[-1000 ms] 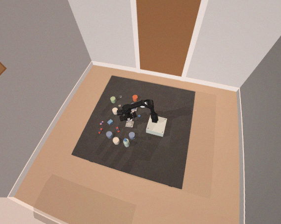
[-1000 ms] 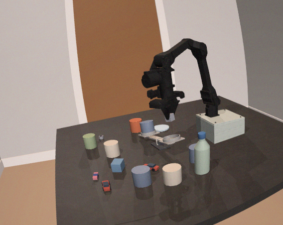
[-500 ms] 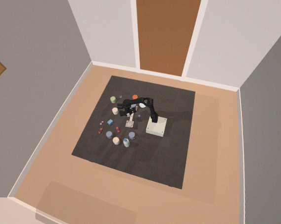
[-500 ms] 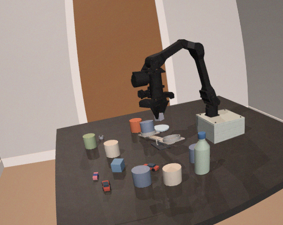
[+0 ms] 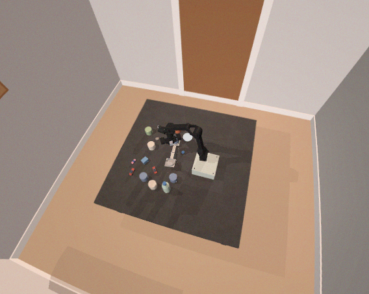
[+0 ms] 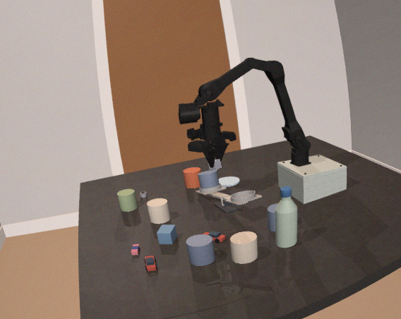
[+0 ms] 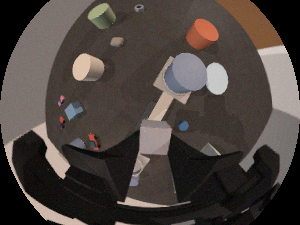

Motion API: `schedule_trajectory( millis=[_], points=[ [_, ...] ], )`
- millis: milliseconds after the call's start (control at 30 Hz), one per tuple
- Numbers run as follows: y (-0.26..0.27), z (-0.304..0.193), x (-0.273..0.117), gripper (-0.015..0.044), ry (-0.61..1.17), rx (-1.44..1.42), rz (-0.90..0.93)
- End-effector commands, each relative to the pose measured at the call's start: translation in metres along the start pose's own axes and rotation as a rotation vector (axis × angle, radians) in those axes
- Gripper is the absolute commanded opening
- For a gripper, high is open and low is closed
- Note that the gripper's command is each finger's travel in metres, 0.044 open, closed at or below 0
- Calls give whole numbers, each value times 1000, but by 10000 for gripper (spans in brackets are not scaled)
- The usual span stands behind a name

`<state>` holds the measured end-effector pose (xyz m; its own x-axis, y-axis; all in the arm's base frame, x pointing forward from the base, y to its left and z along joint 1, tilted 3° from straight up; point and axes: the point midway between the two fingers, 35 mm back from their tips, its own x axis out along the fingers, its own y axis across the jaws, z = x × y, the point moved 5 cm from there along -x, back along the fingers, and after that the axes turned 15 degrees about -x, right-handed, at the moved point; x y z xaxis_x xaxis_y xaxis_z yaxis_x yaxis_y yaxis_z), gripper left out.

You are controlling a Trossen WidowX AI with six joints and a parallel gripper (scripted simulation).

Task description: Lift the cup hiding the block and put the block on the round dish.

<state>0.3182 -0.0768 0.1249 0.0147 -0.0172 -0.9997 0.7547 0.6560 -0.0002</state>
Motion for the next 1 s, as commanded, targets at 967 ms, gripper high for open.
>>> schedule_trajectory(
  millis=[967],
  points=[
    [-205, 62, 58, 0, 13, -15, -52]
  ],
)
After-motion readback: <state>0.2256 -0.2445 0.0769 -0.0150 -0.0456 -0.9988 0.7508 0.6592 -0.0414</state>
